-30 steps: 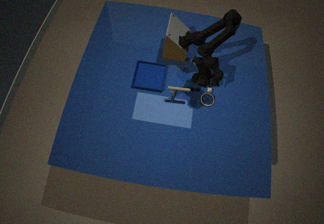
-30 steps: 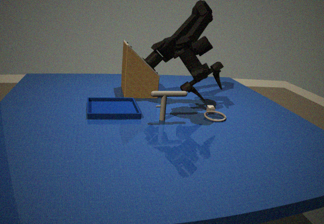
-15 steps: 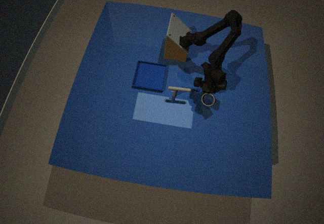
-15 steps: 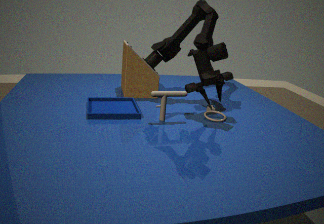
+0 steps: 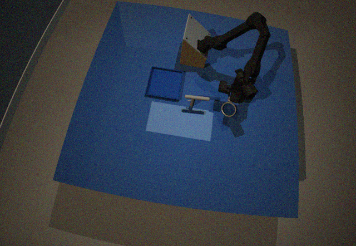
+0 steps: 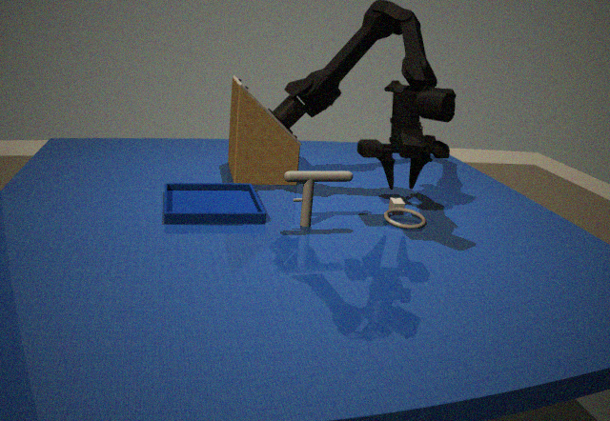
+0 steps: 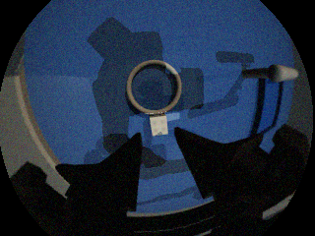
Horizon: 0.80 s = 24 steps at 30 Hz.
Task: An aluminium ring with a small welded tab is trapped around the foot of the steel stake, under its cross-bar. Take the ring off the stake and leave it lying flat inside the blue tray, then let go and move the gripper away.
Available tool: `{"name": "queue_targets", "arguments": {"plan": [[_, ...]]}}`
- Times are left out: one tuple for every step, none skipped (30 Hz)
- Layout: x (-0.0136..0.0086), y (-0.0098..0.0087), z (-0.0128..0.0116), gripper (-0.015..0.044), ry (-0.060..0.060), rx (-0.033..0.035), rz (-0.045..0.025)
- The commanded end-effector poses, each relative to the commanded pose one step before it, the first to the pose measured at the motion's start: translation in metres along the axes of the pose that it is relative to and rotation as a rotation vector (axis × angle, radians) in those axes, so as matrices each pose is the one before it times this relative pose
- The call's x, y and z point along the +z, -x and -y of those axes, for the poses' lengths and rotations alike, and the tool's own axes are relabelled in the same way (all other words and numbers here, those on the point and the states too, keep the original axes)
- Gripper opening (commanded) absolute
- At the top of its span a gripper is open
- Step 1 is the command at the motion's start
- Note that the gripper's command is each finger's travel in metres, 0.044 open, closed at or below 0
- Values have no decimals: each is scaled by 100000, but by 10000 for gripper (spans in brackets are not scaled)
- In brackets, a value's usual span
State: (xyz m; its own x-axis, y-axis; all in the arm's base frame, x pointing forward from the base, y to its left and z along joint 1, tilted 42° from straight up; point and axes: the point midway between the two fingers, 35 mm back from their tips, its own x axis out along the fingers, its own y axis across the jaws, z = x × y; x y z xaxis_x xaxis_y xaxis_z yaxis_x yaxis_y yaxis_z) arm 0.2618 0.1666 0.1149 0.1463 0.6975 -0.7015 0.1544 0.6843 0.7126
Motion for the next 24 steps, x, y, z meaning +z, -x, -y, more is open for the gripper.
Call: {"name": "queue_targets", "arguments": {"plan": [[-415,236,92,200,1529,-4885,-3032],[0,0,0,200,0,0,0],[0,0,0,200,0,0,0],[0,0,0,200,0,0,0],[2,-26,0,200,1,-2,-1],[5,-53,0,200,1,-3,-1],[7,-77,0,200,1,-5,-2],[9,-102,0,200,2,-6,-2],[10,-126,0,200,2,-6,-2],[11,-149,0,200,2,-6,-3],[11,-161,0,200,2,-6,-3],[10,-163,0,200,2,-5,-3],[9,-163,0,200,1,-3,-2],[7,-163,0,200,1,-2,-2],[6,-163,0,200,1,-1,-2],[5,-163,0,200,0,0,-2],[4,-163,0,200,0,1,-2],[3,-163,0,200,-1,3,-2],[1,-163,-1,200,-1,4,-2],[0,-163,-1,200,-1,5,-2],[-1,-163,-1,200,-2,6,-2],[-2,-162,-1,200,-2,7,-2],[-3,-162,-1,200,-2,9,-2],[-4,-162,-1,200,-3,10,-2]]}}
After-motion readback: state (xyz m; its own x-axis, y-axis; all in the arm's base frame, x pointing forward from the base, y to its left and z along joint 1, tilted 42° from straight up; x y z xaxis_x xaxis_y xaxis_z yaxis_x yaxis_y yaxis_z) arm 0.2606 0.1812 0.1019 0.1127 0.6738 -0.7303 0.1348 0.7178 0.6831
